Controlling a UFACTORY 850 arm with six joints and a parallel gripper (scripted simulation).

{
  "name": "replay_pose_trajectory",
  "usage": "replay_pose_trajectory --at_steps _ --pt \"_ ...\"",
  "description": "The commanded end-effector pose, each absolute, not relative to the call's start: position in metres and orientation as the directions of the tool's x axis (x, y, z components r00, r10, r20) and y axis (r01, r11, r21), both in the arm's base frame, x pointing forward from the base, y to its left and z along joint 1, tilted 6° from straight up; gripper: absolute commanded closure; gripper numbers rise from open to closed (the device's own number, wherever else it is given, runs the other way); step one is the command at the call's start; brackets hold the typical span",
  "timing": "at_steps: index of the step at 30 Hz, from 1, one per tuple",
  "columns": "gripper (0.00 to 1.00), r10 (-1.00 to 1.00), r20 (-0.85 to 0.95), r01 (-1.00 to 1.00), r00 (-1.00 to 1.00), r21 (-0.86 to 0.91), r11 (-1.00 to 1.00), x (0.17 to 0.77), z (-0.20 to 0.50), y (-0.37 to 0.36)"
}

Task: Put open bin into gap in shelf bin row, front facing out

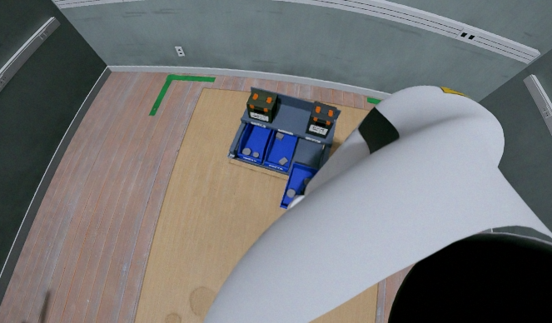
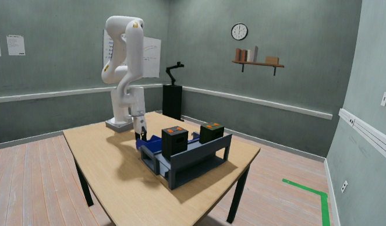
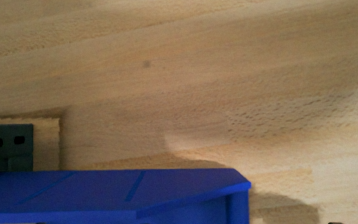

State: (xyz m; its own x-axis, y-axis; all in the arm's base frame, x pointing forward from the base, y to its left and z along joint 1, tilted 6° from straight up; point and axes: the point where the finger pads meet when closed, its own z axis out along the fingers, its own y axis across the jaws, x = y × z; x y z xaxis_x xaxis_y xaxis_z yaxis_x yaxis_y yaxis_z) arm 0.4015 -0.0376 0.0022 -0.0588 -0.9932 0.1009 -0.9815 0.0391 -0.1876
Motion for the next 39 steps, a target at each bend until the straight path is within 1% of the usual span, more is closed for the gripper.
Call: replay_pose_trajectory --at_steps 1,4,5,39 --pt "0.00 -0.993 0.101 -0.981 -0.059 -0.189 0.039 0.4022 0.0026 -0.0376" --pt "0.00 -0.993 0.101 -0.981 -0.059 -0.189 0.039 0.4022 0.0026 -0.0376" --pt "1.00 -0.993 0.101 -0.981 -0.059 -0.189 0.039 0.4022 0.0026 -0.0376" --pt "1.00 -0.993 0.101 -0.981 -0.059 -0.189 0.039 0.4021 0.0026 -0.0376"
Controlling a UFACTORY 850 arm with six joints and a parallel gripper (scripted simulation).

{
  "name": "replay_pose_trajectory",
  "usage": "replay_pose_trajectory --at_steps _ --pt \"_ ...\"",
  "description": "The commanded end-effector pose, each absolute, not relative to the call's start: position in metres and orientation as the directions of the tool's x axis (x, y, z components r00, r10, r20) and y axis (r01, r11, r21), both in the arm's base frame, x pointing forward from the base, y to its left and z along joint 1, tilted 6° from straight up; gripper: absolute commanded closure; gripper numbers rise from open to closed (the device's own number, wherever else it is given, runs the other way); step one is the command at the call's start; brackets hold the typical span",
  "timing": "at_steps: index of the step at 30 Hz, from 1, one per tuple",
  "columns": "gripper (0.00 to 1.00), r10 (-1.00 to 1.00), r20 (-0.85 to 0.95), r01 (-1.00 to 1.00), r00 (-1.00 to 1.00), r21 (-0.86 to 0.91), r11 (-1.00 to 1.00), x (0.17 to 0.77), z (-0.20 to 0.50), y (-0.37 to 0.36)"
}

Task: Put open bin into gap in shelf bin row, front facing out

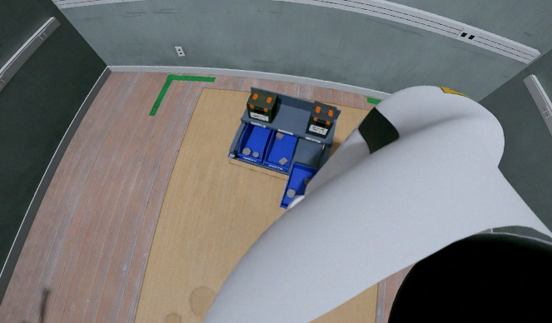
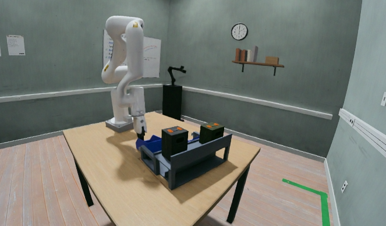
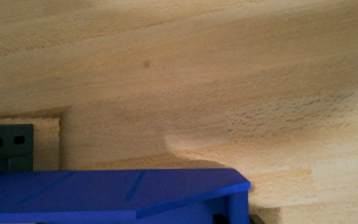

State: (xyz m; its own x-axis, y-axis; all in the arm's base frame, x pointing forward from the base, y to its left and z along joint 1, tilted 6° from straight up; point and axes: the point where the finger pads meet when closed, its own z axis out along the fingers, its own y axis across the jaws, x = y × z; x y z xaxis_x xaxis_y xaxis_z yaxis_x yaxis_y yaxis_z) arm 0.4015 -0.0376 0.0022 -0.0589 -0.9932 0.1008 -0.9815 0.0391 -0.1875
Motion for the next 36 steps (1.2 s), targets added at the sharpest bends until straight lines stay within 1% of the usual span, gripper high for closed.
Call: replay_pose_trajectory --at_steps 1,36 --pt "1.00 -0.993 0.101 -0.981 -0.059 -0.189 0.039 0.4021 0.0026 -0.0376" --pt "1.00 -0.993 0.101 -0.981 -0.059 -0.189 0.039 0.4020 0.0074 -0.0371"
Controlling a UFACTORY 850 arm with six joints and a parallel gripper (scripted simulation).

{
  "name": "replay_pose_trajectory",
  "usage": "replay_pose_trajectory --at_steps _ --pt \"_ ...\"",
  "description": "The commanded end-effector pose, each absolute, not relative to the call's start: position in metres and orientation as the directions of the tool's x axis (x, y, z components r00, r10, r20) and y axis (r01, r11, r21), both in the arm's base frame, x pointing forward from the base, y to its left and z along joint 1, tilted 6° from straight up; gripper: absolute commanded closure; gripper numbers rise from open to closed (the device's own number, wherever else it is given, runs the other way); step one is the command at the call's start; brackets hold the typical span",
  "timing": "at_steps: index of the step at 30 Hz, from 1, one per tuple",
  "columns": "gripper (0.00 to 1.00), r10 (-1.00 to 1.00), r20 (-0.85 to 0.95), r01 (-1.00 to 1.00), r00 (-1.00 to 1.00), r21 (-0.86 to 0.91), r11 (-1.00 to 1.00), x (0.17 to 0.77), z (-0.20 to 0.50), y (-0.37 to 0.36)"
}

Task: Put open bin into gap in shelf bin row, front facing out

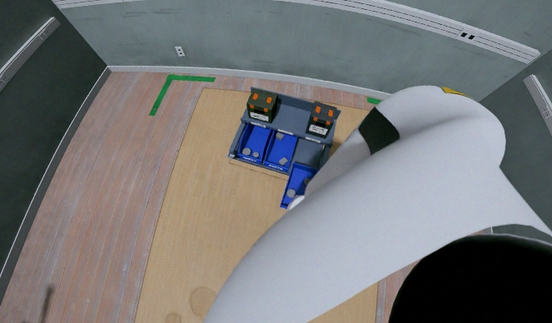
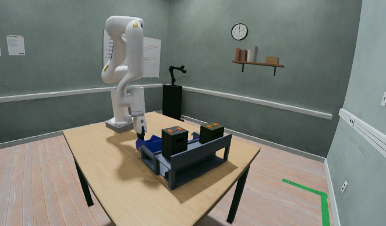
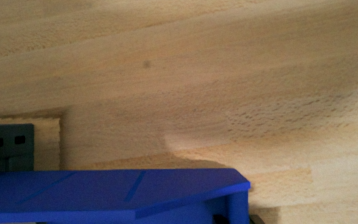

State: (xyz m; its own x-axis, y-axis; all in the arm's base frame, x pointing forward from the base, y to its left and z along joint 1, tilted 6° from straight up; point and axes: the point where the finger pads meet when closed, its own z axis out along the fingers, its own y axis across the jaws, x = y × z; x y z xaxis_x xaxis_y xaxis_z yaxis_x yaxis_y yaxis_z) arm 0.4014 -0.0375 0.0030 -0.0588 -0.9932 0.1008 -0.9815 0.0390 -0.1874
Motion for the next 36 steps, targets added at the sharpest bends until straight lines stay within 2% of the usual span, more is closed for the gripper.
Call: replay_pose_trajectory --at_steps 1,36 --pt "1.00 -0.993 0.101 -0.981 -0.059 -0.189 0.039 0.402 0.009 -0.037" --pt "1.00 -0.993 0.101 -0.981 -0.059 -0.189 0.039 0.402 0.030 -0.035"
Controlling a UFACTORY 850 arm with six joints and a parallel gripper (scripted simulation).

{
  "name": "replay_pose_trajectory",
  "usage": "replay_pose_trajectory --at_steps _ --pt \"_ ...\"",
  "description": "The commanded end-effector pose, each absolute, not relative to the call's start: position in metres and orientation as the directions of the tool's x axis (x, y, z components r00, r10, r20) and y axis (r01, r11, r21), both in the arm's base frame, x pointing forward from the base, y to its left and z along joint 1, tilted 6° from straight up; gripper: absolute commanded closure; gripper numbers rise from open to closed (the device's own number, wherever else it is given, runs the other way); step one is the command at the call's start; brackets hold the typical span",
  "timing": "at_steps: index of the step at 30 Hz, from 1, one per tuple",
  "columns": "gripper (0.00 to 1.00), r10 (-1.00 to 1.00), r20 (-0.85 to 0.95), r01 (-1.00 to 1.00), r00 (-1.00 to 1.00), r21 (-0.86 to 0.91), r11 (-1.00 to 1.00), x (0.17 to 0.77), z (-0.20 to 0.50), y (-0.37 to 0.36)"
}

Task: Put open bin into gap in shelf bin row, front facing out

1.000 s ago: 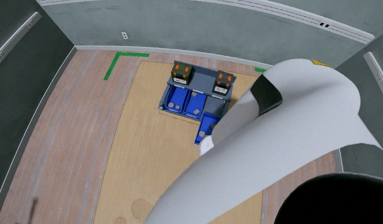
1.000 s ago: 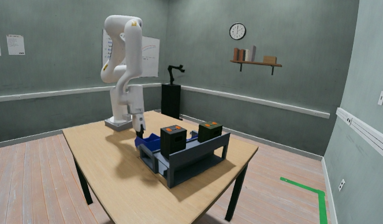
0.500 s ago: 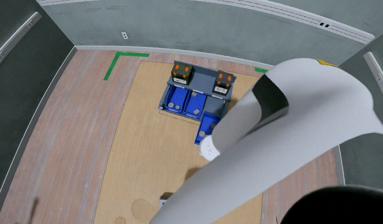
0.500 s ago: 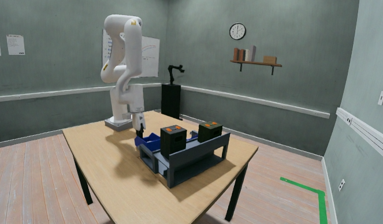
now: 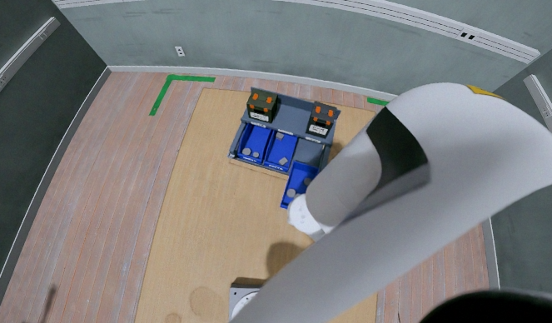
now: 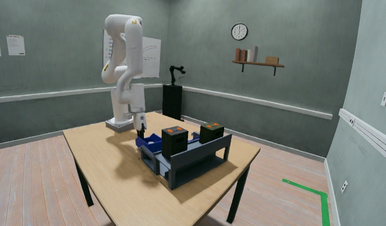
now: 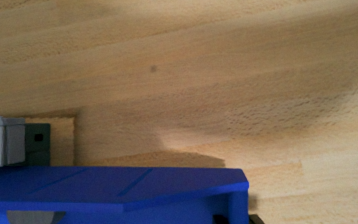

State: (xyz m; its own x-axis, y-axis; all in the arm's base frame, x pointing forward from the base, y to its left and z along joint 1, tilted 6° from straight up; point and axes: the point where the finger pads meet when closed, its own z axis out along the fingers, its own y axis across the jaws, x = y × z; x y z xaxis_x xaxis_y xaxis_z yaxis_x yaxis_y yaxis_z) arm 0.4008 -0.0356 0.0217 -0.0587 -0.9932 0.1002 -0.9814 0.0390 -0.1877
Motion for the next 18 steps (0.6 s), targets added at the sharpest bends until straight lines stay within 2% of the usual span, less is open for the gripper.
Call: replay_pose_trajectory --at_steps 1,12,18 --pt "1.00 -0.993 0.101 -0.981 -0.059 -0.189 0.039 0.4015 0.0301 -0.0348" --pt "1.00 -0.993 0.101 -0.981 -0.059 -0.189 0.039 0.4015 0.0301 -0.0348" --pt "1.00 -0.993 0.101 -0.990 -0.059 -0.130 0.046 0.4015 0.0299 -0.0348"
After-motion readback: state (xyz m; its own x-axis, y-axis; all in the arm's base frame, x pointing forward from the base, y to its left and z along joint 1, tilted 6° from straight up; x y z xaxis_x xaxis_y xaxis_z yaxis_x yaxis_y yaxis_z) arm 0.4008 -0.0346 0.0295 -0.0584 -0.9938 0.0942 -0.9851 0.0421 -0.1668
